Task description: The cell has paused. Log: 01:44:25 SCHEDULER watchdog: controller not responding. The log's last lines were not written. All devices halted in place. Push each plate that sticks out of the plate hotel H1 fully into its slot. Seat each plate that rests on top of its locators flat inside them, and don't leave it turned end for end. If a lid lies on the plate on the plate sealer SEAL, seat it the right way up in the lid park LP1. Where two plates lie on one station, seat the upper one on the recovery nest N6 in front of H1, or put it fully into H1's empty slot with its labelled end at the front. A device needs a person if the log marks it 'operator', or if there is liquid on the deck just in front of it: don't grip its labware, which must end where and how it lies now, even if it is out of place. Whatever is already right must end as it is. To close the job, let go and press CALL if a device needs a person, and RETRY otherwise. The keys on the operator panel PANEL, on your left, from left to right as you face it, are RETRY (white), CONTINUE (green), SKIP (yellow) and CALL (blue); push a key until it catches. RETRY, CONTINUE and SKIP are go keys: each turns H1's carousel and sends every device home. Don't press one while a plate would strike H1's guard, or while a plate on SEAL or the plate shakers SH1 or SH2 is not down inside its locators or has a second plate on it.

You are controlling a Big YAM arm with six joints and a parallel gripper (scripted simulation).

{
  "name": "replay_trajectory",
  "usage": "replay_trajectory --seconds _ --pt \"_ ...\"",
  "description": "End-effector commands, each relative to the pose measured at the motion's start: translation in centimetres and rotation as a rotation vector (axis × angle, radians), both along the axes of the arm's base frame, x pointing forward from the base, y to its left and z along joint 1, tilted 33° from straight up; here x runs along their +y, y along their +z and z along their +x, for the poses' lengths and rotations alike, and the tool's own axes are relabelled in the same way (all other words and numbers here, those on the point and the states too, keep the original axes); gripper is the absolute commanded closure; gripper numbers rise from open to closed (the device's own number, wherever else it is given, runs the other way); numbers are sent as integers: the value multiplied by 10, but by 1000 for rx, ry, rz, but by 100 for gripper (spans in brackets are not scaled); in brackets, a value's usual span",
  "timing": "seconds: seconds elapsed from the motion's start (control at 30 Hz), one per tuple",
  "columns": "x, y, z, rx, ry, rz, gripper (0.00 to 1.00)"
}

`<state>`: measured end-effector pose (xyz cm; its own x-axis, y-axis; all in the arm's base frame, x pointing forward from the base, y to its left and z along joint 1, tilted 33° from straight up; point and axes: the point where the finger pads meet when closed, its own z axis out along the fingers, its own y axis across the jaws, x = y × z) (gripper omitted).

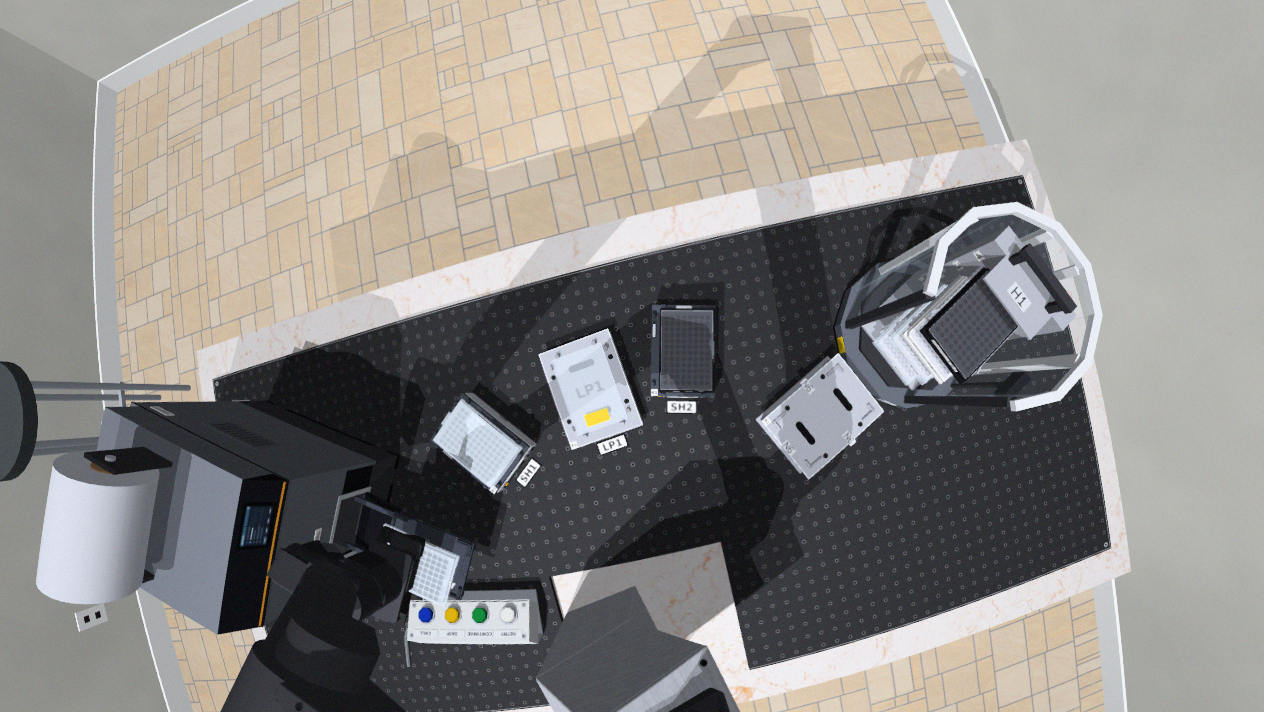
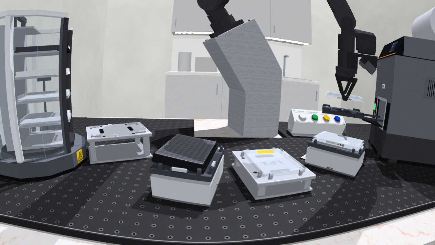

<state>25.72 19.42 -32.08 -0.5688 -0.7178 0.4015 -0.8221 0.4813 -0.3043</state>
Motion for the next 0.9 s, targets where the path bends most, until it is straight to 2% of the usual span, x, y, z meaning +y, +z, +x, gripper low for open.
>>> replay_trajectory --seconds 0.0,0.13,0.3,0.43,0.87 --pt "8 1 8 -9 5 16 16" --pt "6 3 14 -7 -2 20 16" --pt "-1 -8 10 0 -1 11 16" --pt "6 -5 18 -19 -1 29 16" --pt "-1 -15 15 -7 -1 16 16"
